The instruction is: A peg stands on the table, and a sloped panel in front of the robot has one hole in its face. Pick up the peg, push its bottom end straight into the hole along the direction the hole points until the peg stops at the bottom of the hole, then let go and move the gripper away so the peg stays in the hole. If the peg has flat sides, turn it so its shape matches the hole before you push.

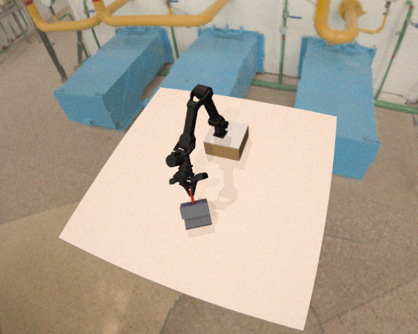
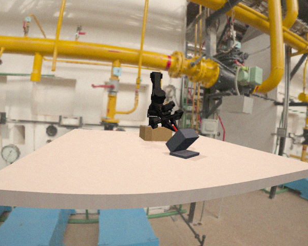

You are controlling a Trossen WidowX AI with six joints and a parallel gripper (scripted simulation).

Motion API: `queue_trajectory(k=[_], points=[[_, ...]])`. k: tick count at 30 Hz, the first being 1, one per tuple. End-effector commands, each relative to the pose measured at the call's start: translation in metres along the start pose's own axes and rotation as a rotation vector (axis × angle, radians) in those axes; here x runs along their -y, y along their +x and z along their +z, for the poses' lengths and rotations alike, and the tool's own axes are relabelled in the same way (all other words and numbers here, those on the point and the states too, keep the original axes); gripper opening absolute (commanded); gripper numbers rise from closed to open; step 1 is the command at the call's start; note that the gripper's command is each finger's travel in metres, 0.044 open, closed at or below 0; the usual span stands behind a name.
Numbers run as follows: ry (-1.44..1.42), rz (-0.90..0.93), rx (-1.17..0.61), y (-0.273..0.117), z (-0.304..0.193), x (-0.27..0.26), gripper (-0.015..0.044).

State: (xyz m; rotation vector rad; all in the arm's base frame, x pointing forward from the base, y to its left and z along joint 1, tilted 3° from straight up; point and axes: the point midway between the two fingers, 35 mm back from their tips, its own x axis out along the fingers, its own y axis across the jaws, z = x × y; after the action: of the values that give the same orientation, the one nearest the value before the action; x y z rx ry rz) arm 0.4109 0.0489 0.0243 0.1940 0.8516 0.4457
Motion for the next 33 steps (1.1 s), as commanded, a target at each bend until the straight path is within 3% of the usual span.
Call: queue_trajectory(k=[1,33], points=[[0.008,-0.005,-0.004,0.003,-0.001,0.001,0.0],[0.008,-0.005,-0.003,0.018,-0.001,0.002,0.0]])
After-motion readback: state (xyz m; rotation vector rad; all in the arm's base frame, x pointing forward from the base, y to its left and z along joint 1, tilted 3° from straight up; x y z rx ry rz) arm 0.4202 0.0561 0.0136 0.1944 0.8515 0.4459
